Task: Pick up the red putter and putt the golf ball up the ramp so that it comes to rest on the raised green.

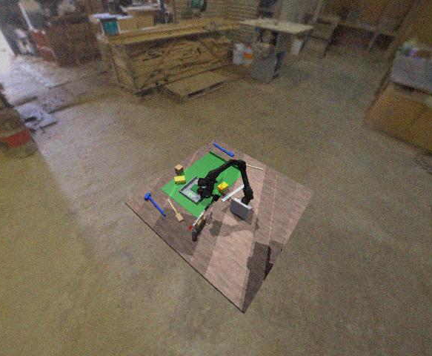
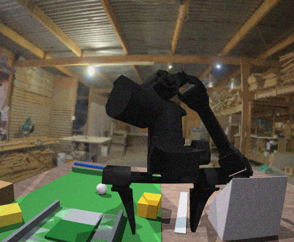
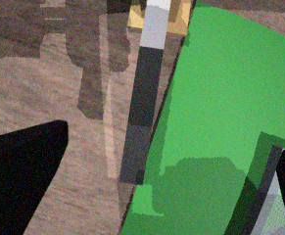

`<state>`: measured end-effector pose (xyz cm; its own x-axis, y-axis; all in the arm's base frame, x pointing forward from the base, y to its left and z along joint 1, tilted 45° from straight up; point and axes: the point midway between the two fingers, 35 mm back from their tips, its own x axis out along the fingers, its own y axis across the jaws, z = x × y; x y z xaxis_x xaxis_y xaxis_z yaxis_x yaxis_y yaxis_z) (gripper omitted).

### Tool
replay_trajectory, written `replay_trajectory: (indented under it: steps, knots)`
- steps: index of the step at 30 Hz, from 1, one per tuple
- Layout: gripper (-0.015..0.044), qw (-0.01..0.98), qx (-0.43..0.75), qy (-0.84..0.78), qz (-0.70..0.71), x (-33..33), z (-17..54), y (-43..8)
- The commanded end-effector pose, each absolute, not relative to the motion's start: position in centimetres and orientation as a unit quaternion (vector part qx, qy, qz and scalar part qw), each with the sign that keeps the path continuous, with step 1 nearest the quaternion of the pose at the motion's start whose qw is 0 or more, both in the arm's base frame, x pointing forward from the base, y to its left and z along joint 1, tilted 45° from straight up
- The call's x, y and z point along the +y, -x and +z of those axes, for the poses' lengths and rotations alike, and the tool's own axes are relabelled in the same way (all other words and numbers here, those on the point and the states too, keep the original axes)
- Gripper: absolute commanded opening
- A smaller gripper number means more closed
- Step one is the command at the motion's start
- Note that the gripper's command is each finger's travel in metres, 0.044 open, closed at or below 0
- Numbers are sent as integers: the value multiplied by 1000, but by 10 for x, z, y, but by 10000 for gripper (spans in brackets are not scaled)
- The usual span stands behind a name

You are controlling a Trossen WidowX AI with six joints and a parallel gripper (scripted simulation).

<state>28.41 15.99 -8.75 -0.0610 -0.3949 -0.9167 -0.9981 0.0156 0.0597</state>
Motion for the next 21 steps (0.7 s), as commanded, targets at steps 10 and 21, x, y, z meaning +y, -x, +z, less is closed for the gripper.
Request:
replay_trajectory:
  steps: [10,21]
  knots:
    - [440,351,630,584,372,148,-115,-263]
    - [440,351,630,584,372,126,-138,-262]
